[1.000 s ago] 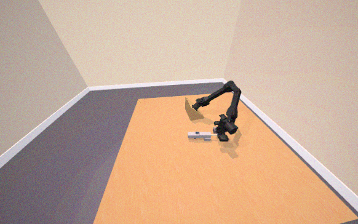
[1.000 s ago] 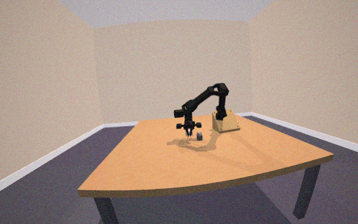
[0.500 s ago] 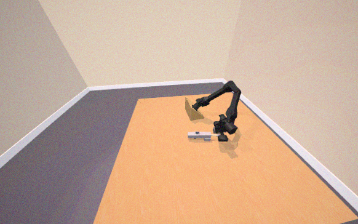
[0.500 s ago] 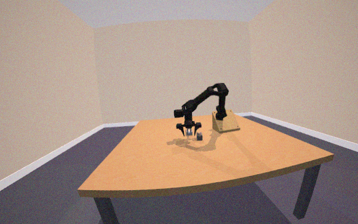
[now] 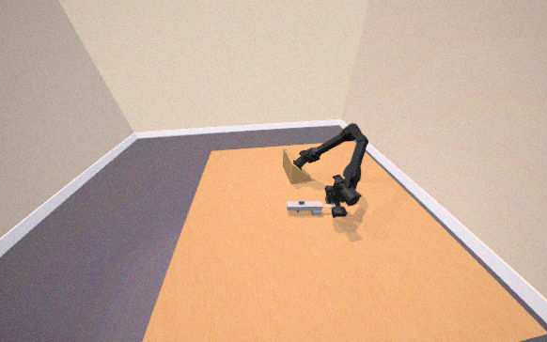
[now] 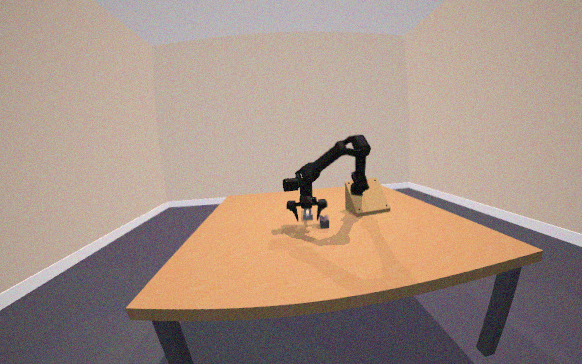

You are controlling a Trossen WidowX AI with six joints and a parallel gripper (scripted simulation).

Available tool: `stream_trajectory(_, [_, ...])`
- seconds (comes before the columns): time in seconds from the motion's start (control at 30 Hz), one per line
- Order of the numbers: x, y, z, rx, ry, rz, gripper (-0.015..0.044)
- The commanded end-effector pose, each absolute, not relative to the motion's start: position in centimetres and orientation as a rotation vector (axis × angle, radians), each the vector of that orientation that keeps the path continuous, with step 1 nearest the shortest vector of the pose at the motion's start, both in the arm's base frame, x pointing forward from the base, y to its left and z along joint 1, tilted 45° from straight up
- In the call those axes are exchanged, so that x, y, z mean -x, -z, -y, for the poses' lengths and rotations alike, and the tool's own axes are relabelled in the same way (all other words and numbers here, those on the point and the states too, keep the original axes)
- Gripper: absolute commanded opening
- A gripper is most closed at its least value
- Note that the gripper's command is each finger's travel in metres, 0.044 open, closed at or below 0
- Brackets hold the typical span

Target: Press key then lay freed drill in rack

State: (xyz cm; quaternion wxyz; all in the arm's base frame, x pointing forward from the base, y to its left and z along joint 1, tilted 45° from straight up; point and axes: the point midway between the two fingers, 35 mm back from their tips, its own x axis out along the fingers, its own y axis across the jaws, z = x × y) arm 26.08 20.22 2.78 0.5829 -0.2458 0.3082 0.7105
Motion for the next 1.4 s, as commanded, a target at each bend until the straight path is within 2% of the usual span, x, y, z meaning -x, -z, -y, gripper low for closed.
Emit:
stream_trajectory(0.0, [-26.01,-2.53,-20.13,0.575,-1.661,-0.719,0.044])
stream_trajectory(0.33, [-25.93,-2.08,-19.96,0.575,-1.661,-0.719,0.044])
stream_trajectory(0.83, [-26.04,-2.28,-20.02,0.574,-1.659,-0.719,0.0046])
stream_trajectory(1.07, [-26.04,-2.28,-20.02,0.574,-1.659,-0.719,0.0])
stream_trajectory(1.37, [-25.92,-2.52,-19.77,0.575,-1.661,-0.719,0.0])
